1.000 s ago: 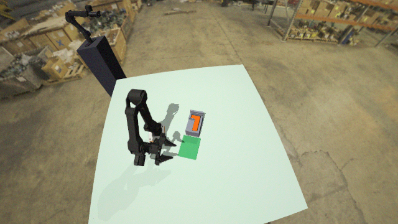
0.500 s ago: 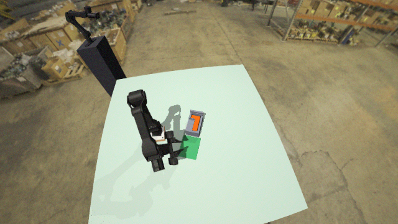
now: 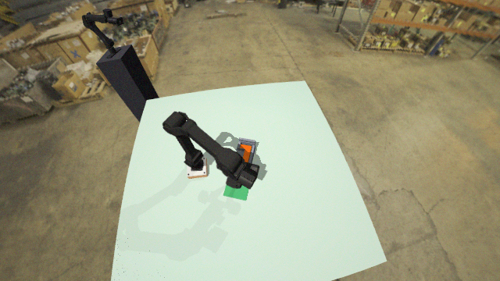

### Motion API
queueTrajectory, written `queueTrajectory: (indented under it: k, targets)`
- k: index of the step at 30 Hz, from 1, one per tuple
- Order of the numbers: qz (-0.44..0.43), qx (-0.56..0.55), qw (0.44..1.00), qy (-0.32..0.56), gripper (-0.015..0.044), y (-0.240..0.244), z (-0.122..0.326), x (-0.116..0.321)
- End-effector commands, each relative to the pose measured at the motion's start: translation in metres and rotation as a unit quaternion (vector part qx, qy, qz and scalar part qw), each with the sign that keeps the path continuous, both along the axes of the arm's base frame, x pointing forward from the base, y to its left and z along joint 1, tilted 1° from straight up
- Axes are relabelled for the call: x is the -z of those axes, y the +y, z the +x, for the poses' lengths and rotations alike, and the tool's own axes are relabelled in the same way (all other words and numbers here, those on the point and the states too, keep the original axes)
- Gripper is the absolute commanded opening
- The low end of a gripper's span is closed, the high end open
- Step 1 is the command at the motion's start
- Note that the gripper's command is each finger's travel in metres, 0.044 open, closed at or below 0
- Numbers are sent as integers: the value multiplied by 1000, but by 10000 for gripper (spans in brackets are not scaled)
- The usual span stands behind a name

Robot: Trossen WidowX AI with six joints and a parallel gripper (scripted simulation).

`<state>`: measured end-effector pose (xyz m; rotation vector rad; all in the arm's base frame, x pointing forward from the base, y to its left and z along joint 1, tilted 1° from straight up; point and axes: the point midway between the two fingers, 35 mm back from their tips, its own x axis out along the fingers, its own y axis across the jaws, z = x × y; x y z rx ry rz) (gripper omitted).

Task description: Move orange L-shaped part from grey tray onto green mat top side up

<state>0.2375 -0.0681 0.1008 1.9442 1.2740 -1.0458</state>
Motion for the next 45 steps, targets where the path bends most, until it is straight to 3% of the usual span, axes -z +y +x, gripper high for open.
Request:
queueTrajectory:
  k: [1, 7, 18, 26, 33, 45]
  targets:
    - [-59, -138, 989, -14, 180, 24, 14, -6]
    - [-148, -370, 916, -47, 180, 71, 35, -23]
    - [-259, -696, 661, -113, 180, 165, 46, -57]
    - [-260, -700, 656, -114, 180, 167, 47, -52]
    - [-260, -700, 656, -114, 180, 169, 49, 14]
    - [-260, -700, 656, -114, 180, 169, 49, 25]
